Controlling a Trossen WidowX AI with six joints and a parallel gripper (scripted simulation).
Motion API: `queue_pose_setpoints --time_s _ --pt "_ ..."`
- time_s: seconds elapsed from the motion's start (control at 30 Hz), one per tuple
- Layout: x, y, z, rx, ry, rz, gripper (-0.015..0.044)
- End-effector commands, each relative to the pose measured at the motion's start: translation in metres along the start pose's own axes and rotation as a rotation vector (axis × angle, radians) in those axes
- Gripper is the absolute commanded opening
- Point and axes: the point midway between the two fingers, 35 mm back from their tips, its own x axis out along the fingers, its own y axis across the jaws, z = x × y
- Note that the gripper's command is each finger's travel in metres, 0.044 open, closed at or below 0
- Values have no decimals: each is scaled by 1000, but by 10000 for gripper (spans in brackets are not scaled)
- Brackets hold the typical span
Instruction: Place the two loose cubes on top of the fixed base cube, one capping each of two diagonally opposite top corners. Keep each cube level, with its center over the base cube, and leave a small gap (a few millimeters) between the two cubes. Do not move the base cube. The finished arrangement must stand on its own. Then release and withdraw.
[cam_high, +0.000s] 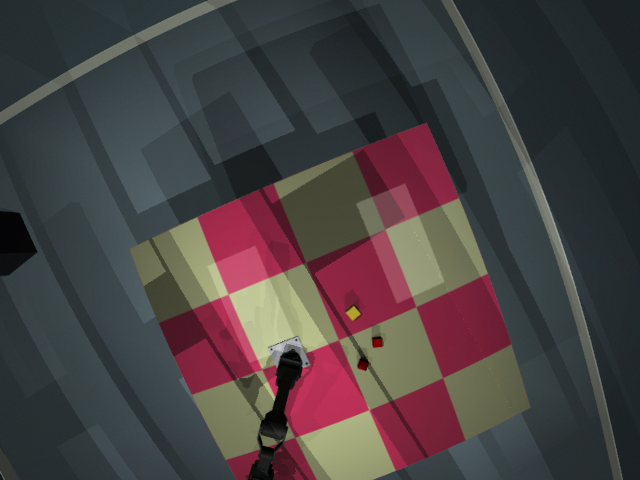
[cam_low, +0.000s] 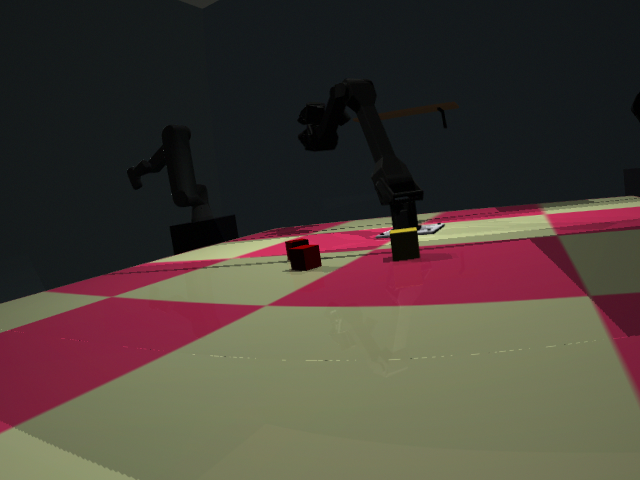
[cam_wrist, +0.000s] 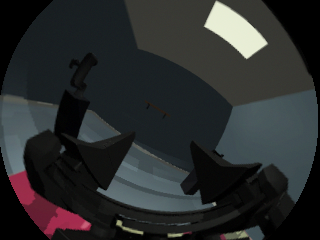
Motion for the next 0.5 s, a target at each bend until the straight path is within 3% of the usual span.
queue_pose_setpoints --time_s 0.0,0.13,0.47 --pt "-1 2 1 -3 0 8 374" --pt "-29 44 20 -70 -8 165 269" --pt "-147 142 72 -284 -94 632 265"
